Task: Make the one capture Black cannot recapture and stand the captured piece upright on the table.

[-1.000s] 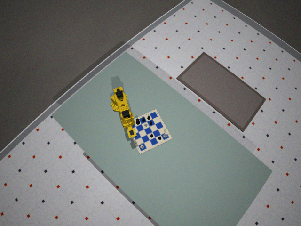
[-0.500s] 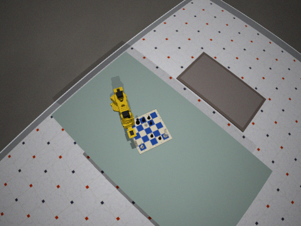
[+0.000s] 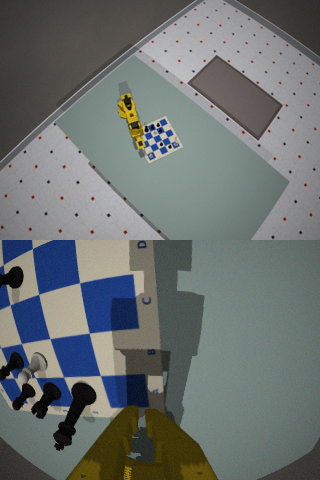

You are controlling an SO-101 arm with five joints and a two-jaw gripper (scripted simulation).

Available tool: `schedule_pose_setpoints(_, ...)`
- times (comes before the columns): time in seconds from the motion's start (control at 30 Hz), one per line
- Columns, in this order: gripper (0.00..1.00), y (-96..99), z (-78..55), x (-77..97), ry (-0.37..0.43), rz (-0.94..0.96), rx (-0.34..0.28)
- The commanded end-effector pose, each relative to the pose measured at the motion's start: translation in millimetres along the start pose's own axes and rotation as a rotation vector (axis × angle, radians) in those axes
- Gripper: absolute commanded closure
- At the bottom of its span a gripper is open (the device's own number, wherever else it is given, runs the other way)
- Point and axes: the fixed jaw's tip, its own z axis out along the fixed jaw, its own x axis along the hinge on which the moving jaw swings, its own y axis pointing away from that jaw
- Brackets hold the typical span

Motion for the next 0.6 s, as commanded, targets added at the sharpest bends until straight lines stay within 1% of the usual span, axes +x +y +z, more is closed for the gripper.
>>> schedule_pose_setpoints(0.0, 1.0, -1.4, 17.6, 1.4, 0.02, 0.017, -0.002)
schedule_pose_setpoints(0.13, 1.0, -1.3, 30.0, 1.7, 0.02, 0.017, -0.002)
schedule_pose_setpoints(0.27, 1.0, -1.3, 38.2, 1.9, 0.02, 0.017, -0.002)
schedule_pose_setpoints(0.57, 1.0, -1.3, 42.0, 2.0, 0.02, 0.017, -0.002)
